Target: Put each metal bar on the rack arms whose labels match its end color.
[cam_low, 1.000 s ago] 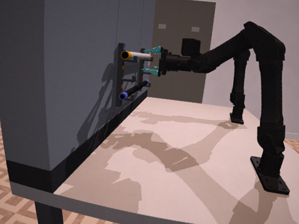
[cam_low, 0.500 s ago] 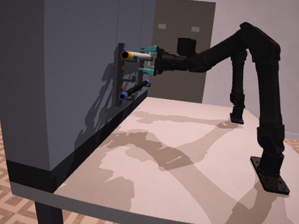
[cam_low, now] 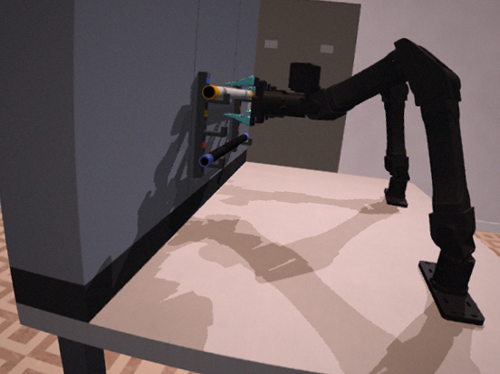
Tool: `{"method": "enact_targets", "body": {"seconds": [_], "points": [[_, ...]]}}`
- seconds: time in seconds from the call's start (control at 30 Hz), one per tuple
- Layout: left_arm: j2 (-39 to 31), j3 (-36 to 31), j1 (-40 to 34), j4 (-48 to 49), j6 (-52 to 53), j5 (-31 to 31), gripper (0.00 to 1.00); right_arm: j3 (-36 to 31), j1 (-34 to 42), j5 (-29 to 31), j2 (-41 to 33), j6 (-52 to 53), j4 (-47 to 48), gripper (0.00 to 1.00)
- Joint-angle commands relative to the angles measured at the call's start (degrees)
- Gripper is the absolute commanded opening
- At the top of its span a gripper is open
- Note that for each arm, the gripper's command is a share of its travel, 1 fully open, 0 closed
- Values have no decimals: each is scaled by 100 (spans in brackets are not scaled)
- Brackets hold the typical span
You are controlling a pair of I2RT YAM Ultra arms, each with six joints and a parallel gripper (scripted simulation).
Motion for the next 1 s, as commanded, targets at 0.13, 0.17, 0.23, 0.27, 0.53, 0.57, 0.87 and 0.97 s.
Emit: {"method": "enact_targets", "body": {"seconds": [0.13,0.17,0.23,0.27,0.53,0.57,0.87,0.97], "points": [[140,391,145,-94,-53,133,75,457,-73,-79,183,18,-66,74],[163,422,156,-103,-54,144,75,492,-77,-82,211,18,-73,74],[209,486,178,-121,-54,166,75,564,-84,-89,266,18,-88,74],[209,486,178,-121,-54,166,75,564,-84,-89,266,18,-88,74],[215,500,177,-130,-54,166,63,586,-83,-89,280,19,-94,62],[216,501,177,-130,-54,166,62,587,-83,-89,280,19,-94,60],[219,506,178,-132,-55,166,50,591,-83,-89,284,20,-94,49],[220,507,178,-131,-54,165,45,593,-83,-89,282,20,-90,44]]}}
